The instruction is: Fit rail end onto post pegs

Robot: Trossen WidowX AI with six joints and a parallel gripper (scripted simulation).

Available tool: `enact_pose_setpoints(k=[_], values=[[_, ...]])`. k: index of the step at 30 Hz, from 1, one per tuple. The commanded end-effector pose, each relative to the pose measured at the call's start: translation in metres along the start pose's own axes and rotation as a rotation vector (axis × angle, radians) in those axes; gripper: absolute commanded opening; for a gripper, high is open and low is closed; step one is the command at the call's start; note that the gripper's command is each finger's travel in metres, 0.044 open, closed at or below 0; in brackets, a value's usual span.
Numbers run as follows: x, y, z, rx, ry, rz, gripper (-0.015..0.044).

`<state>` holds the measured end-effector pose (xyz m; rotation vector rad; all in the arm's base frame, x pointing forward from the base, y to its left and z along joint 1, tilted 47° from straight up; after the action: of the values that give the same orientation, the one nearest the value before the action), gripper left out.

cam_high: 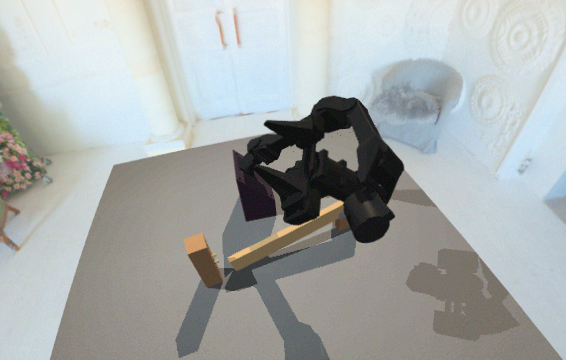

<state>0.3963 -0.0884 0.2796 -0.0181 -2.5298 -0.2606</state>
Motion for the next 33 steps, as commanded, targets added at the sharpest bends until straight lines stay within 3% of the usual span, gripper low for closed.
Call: enact_pose_setpoints(k=[1,16,30,33], values=[[-0.001,-0.001,0.002,-0.010,0.002,-0.006,0.0426],[-0.040,-0.015,0.148,-0.938,0.116,-0.519,0.0440],[-0.017,0.011,0.261,-1.831,0.020,-1.030,0.0440],[-0.011,0.014,0.270,-1.920,-0.009,-1.087,0.0440]])
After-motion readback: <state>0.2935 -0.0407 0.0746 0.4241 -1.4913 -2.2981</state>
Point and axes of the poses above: the point midway between the two fingers, 35 mm back from their tips, its own y axis back along the fingers, its own x axis across the jaws, z = x × y, the point moved 9 cm from there along y, back along the fingers, and after that the axes turned 9 degrees about y, right-handed, at the moved point
